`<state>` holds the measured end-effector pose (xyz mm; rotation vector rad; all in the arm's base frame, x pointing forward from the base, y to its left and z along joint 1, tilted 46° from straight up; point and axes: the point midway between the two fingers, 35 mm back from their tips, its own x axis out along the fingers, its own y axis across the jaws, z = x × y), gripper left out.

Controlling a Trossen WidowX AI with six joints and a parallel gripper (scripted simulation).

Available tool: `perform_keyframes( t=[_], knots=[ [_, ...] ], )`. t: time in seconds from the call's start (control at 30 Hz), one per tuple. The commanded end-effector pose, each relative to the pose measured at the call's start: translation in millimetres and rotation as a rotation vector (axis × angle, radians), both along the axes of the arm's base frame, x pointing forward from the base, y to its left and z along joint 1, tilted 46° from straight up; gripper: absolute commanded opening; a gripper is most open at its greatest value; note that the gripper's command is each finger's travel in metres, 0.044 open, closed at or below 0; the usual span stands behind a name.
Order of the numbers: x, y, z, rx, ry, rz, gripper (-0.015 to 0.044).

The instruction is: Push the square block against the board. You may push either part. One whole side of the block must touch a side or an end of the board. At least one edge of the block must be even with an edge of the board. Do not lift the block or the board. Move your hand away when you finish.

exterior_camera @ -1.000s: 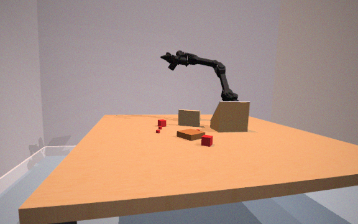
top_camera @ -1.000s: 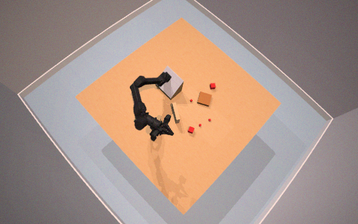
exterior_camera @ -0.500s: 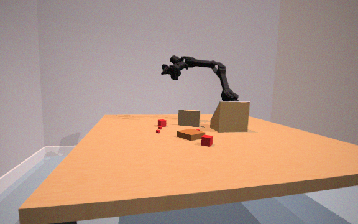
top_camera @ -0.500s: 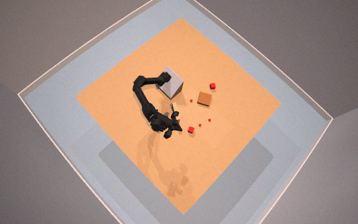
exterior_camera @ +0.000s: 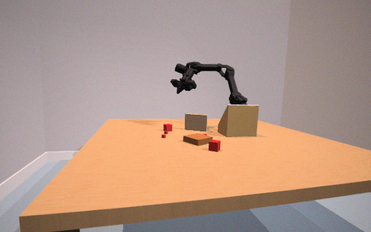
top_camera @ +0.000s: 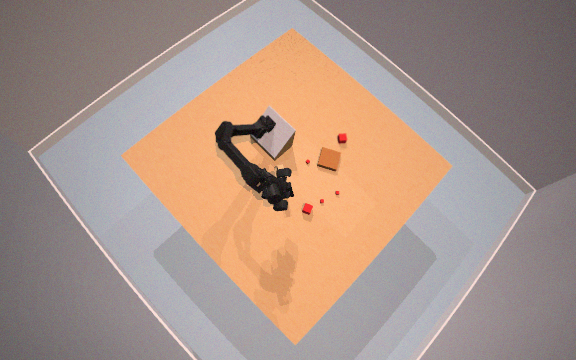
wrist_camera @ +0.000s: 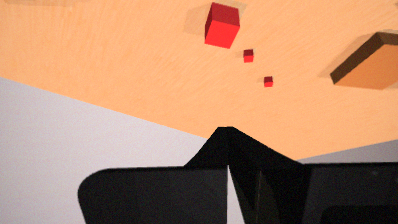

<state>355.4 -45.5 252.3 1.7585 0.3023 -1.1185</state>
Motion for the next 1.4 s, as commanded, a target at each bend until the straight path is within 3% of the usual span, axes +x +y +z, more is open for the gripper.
perform_keyframes(
  t=[0.0,0.67,0.97,1.37],
  knots=[
    [-17,-6,-23,-0.061,0.098,-0.042,0.0],
    [-114,-39,-93,-0.512,0.554,-0.134,0.0],
    [-113,-74,-126,-0.519,0.555,-0.134,0.0],
    [-110,-72,-131,-0.519,0.555,-0.134,0.0]
  ],
)
